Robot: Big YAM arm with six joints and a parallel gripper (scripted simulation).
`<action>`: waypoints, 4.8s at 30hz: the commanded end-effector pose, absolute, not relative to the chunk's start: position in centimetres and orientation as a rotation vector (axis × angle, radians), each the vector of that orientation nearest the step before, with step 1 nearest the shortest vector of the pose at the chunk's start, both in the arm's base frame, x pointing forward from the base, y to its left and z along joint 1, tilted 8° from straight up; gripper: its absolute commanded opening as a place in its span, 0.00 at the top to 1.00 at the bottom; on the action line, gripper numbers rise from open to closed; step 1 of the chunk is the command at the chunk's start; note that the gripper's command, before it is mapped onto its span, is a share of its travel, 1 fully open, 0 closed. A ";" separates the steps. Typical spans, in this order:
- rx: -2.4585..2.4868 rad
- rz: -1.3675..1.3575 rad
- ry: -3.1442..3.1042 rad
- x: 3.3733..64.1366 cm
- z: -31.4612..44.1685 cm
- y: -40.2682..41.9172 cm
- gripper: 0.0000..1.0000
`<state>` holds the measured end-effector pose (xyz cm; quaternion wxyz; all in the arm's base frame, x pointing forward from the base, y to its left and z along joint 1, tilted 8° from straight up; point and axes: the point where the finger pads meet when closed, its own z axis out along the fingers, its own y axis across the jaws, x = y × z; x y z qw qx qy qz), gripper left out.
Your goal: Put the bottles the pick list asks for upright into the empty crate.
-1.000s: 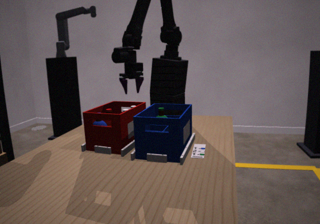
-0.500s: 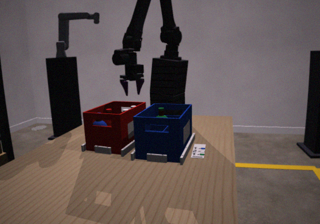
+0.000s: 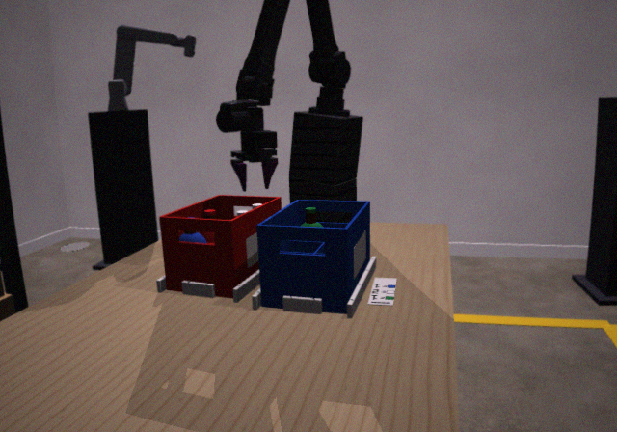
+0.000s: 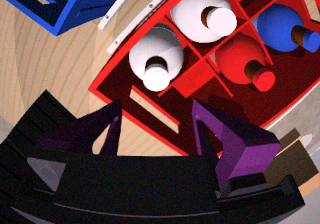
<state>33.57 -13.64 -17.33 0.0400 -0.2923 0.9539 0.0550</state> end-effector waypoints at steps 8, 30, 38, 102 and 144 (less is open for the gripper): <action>-0.893 0.147 2.903 35.1 -18.9 -13.5 0.39; -0.892 0.150 2.905 35.0 -21.3 -13.2 0.39; -0.891 0.151 2.907 34.9 -22.4 -13.0 0.39; -0.893 0.136 2.896 35.5 -23.1 -13.0 1.00; -0.889 0.149 2.908 34.2 -16.4 -14.3 1.00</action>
